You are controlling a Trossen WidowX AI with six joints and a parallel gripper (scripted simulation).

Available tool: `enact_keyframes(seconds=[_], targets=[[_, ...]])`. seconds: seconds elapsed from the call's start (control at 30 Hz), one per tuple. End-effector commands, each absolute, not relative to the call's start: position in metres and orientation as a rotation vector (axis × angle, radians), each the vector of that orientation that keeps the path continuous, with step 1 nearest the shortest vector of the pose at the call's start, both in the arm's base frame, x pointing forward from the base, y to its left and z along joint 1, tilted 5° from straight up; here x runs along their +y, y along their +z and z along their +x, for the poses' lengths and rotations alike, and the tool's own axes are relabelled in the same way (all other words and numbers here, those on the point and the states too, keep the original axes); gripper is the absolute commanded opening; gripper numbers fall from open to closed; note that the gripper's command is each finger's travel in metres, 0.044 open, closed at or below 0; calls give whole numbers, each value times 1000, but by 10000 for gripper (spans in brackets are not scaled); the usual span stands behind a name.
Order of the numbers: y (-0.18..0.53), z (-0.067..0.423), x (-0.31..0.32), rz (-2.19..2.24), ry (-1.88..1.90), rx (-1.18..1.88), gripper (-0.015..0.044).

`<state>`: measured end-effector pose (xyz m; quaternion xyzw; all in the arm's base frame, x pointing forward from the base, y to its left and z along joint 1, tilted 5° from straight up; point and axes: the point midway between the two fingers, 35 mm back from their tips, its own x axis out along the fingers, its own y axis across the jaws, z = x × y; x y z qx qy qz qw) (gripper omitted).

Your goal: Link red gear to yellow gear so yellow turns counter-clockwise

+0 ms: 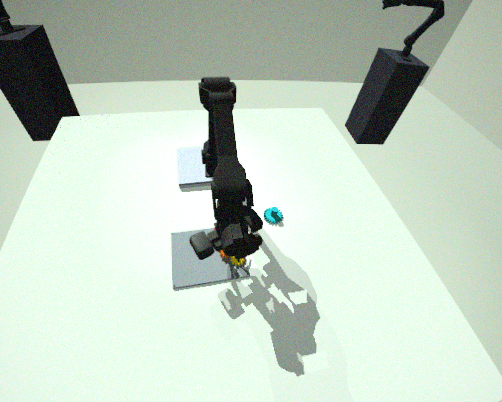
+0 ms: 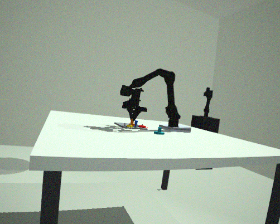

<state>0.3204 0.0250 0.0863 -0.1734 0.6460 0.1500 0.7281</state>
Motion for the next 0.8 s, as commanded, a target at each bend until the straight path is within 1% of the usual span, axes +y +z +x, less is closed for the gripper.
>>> enact_keyframes(seconds=[0.0, 0.3, 0.77], targets=[[85, 320, 25, -466, 408, 1411, 0], [84, 321, 24, -620, 545, 1378, 0], [81, 320, 25, -394, 344, 1423, 0]])
